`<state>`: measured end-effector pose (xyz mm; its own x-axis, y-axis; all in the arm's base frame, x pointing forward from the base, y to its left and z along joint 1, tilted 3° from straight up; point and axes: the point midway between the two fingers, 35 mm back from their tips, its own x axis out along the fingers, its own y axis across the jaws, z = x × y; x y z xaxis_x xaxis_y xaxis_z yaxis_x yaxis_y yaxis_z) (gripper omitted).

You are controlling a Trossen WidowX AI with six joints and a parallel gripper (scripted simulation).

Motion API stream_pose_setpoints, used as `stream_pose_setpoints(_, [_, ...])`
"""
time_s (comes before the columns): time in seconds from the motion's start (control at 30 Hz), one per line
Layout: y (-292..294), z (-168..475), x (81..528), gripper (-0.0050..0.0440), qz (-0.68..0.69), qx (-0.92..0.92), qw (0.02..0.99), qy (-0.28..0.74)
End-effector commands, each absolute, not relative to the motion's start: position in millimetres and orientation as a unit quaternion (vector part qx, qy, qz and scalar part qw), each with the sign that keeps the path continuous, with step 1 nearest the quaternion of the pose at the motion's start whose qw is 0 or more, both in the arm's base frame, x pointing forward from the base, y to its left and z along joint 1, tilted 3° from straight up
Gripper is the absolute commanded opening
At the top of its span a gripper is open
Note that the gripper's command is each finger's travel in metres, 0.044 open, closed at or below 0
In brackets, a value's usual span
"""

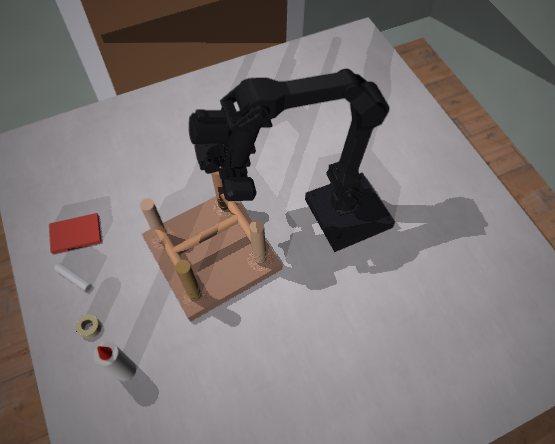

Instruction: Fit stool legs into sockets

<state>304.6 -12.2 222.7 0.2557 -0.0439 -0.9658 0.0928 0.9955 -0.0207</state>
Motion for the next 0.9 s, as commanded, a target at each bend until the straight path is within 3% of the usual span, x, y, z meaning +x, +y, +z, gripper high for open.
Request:
stream_pose_setpoints(0.0, [29,226,292,0.0,0.015,-0.02,0.789,0.614])
stream_pose_setpoints(0.17, [82,230,270,0.0,0.099,-0.093,0.773,0.62])
stream_pose_setpoints(0.87, [89,205,263,0.0,0.113,-0.105,0.769,0.62])
